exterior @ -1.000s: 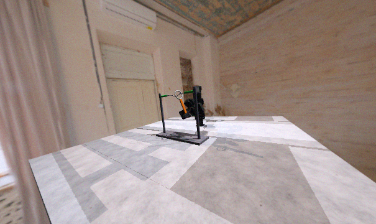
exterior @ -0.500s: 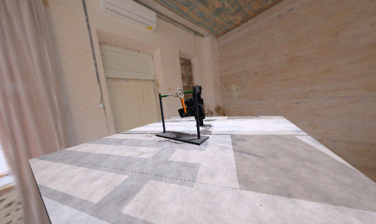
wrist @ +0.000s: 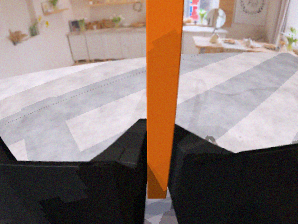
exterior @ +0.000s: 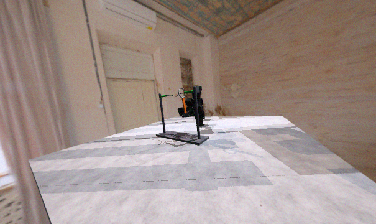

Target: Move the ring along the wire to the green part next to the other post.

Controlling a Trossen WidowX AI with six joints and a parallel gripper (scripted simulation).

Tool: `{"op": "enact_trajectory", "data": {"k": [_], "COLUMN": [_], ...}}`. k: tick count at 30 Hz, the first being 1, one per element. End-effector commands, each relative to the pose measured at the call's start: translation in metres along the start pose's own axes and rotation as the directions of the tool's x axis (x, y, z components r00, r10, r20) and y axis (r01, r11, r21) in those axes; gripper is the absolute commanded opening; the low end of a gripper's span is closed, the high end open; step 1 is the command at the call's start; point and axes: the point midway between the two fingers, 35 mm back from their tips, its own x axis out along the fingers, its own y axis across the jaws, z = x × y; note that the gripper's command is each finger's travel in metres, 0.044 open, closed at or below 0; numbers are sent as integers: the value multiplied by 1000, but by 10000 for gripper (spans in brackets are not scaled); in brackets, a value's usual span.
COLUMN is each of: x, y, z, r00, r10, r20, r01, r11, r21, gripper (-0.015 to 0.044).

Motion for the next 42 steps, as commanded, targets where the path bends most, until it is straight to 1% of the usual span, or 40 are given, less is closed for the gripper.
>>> {"op": "enact_trajectory", "data": {"k": [1,31,42], "x": [0,1,5], "y": [2,29,29], "z": [-2,-3,-17], "r00": [1000,1000,1000], "r10": [5,21,21], "r20": [-4,-4,-4], "r01": [-5,-21,-21], "r11": [1000,999,999], "r21": [-25,-38,-38], "gripper": [-150,-150,-150]}}
